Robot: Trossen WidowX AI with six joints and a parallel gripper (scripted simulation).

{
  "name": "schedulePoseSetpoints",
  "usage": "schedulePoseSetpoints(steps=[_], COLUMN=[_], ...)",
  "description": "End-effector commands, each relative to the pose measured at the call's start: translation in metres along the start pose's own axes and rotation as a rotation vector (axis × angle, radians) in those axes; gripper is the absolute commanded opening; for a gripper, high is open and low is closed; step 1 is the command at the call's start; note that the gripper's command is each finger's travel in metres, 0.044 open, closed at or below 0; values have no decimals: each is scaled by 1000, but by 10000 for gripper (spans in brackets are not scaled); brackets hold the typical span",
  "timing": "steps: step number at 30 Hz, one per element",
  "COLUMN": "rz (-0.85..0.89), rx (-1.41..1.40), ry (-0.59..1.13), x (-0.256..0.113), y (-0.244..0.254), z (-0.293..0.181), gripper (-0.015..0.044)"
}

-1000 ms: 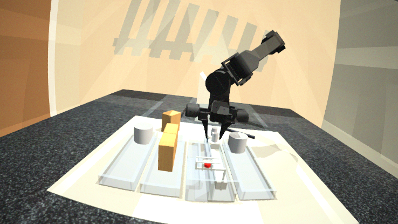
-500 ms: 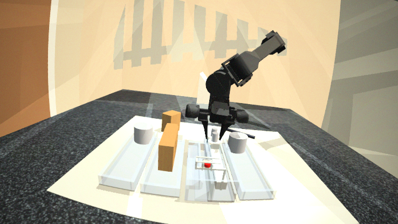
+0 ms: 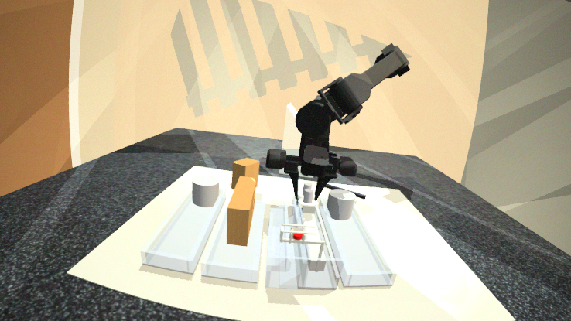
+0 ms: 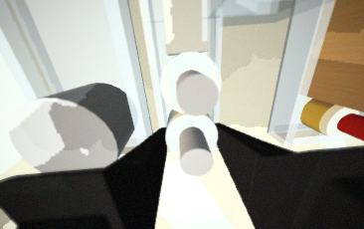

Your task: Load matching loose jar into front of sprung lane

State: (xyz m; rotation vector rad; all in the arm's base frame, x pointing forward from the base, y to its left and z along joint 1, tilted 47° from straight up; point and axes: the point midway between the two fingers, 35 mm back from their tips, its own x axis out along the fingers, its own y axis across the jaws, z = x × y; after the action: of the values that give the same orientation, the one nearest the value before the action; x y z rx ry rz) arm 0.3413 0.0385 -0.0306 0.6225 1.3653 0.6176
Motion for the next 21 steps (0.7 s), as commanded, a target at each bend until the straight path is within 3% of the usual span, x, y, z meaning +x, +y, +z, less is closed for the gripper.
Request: schedulePoseSetpoints(steps=[1, 21], rz=[8, 8], rx=[-4, -3], ry=[-8, -8], x=[0, 0], y=[2, 2], z=[1, -2], gripper=[0, 0])
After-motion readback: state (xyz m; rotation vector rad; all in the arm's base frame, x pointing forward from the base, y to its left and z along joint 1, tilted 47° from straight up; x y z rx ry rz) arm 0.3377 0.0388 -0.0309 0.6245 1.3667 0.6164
